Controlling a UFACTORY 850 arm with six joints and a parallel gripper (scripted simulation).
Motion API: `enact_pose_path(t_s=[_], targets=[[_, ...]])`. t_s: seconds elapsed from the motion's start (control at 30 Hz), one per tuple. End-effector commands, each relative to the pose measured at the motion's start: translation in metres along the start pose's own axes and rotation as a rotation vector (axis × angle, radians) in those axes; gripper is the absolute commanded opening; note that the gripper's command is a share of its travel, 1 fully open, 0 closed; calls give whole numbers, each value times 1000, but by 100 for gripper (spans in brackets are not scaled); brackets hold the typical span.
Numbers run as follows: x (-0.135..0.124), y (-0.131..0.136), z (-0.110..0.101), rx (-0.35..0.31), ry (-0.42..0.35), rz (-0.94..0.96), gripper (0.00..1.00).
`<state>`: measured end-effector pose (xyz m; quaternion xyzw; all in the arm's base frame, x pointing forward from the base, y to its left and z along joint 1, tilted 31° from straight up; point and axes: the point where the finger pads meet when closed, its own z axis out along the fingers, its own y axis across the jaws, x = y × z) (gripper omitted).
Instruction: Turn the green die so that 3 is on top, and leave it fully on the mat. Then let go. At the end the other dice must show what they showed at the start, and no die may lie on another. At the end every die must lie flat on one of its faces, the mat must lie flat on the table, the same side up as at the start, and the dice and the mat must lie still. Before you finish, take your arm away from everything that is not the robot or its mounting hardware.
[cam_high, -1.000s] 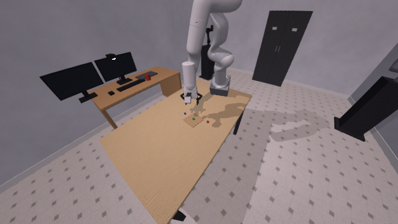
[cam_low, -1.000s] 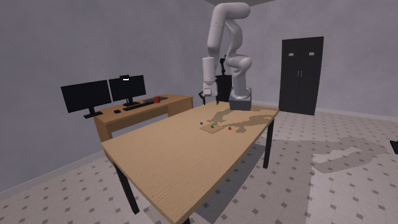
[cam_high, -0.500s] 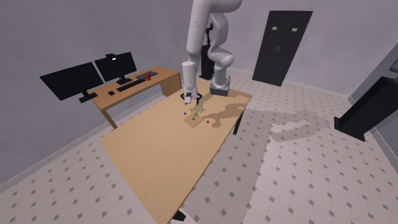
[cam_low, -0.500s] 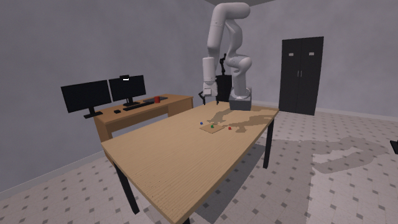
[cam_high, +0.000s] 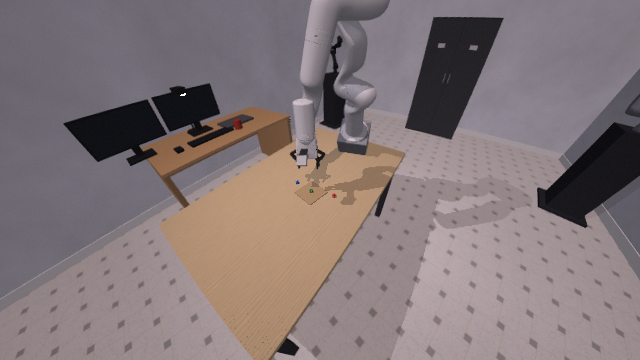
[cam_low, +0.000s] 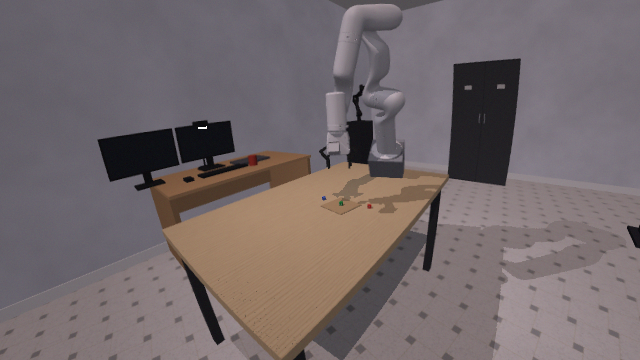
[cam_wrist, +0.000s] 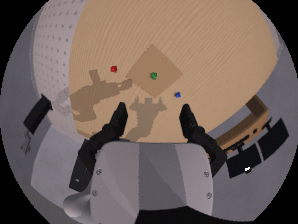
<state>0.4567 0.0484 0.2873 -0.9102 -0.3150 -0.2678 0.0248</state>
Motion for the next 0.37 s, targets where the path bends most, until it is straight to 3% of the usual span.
enact_pose_path(t_s=[0.0,0.33], targets=[[1,0,0,-1,1,0,100],[1,0,0,-1,1,0,100]])
